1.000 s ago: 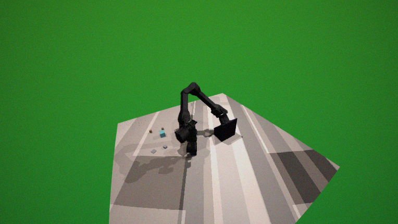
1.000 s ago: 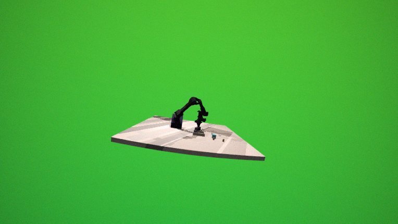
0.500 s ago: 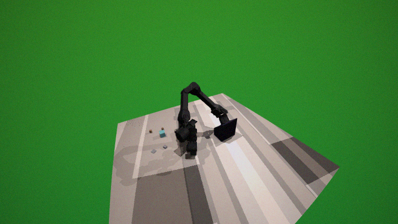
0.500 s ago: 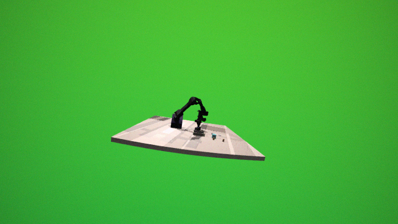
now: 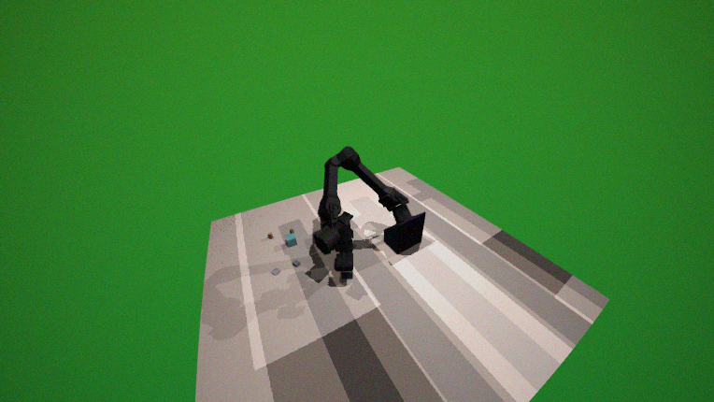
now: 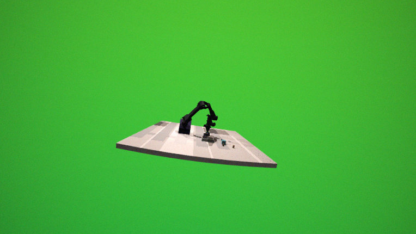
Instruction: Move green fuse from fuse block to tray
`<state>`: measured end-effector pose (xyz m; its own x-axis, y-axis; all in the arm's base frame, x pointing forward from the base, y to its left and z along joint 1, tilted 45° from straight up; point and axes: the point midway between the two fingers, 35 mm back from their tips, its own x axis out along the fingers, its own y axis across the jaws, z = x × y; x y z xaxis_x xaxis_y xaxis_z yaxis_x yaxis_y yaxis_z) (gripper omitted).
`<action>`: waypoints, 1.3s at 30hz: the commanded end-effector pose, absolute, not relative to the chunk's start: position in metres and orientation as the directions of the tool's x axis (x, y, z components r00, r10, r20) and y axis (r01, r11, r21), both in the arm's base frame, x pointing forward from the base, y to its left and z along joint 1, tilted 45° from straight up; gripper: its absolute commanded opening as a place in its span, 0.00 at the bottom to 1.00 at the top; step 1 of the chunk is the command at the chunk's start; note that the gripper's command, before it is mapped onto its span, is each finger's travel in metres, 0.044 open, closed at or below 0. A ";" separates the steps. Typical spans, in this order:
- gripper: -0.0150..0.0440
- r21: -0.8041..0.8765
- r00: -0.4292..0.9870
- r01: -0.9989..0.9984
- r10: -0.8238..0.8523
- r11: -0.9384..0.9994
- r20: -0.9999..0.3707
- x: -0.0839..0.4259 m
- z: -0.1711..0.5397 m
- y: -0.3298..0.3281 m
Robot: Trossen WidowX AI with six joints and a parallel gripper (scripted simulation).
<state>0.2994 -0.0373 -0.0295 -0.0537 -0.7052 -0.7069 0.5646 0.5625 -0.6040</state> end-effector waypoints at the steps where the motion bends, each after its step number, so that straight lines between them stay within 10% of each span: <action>1: 0.25 -0.599 -0.051 0.568 -0.703 0.564 -0.710 0.301 -0.028 -0.035; 39: 0.25 -0.601 -0.052 0.567 -0.704 0.564 -0.709 0.301 -0.014 -0.022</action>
